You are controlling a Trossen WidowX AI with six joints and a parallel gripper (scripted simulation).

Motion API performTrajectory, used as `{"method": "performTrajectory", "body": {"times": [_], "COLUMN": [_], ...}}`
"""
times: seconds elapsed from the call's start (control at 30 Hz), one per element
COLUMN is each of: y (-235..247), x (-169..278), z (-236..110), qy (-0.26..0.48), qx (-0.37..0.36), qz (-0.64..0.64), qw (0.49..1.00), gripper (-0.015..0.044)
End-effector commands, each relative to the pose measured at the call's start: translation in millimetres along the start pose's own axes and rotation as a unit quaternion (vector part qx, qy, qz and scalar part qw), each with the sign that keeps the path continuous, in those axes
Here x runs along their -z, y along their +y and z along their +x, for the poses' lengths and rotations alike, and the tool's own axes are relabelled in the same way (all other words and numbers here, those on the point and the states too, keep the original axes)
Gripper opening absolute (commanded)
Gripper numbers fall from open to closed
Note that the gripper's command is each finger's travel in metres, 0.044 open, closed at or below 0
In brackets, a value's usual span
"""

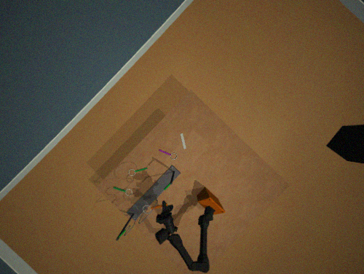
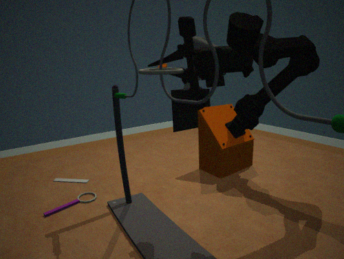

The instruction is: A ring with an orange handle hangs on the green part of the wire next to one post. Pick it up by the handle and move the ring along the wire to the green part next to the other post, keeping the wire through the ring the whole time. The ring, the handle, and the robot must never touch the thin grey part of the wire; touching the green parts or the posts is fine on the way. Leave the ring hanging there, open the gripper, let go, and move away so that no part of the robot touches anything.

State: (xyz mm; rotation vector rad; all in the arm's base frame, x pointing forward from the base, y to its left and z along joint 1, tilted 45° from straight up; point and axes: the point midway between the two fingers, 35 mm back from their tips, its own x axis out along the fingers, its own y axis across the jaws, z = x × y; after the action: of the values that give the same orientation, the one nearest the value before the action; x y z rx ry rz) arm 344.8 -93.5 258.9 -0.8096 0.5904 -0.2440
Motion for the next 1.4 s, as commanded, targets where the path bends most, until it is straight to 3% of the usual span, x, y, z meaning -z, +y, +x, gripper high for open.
{"method": "performTrajectory", "body": {"times": [0.0,0.8,1.37], "y": [-16,-69,-83], "x": [-1,-15,-23], "z": [-2,-18,-24], "qy": [0.005,0.026,0.027], "qx": [0.025,0.11,0.115], "qz": [-0.035,-0.188,-0.196], "qw": [0.999,0.976,0.973], "gripper": [-0.015,-0.015,-0.015]}}
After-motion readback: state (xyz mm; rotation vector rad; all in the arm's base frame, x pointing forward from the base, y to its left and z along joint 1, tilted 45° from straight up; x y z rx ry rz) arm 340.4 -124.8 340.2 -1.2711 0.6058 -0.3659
